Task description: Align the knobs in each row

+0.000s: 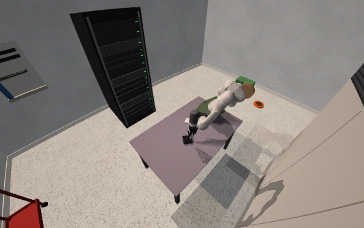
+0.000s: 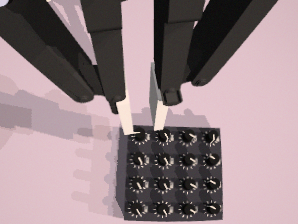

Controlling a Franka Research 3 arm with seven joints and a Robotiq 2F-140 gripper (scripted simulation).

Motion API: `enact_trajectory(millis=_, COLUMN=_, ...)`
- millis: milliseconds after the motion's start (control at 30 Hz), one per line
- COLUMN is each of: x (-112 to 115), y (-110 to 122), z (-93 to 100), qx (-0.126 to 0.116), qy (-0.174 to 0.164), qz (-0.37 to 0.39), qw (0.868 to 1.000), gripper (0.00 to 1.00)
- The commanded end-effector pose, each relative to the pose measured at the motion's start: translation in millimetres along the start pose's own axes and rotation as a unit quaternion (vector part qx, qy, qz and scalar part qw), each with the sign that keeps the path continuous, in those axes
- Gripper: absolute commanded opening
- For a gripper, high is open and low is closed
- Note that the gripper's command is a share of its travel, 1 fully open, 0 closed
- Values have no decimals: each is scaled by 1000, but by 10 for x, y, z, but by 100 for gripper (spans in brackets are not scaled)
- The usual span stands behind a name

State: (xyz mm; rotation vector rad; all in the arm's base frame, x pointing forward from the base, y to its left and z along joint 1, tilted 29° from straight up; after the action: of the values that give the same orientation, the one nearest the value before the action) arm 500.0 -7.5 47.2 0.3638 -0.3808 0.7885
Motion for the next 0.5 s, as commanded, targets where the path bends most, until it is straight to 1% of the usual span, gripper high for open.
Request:
enact_trajectory(millis=0, x=12, y=11, z=7, qx=4, qy=7, qz=-78, qw=997, gripper=12)
enact_trajectory(millis=167, x=13, y=12, z=16, qx=4, qy=7, qz=-113, qw=994, gripper=12)
enact_trajectory(millis=467, x=13, y=12, z=16, qx=4, qy=7, qz=-116, qw=993, gripper=12)
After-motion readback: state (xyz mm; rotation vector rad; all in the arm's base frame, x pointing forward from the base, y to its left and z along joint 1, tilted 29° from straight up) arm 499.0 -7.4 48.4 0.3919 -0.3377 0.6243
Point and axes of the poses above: the point where the finger pads meet when closed, its own z axis back along the fingers, its own y axis across the jaws, x = y × z, the point moved 4 cm from there along z, back along the fingers, and after that the axes turned 10 degrees about -z, right-handed, at the moved point
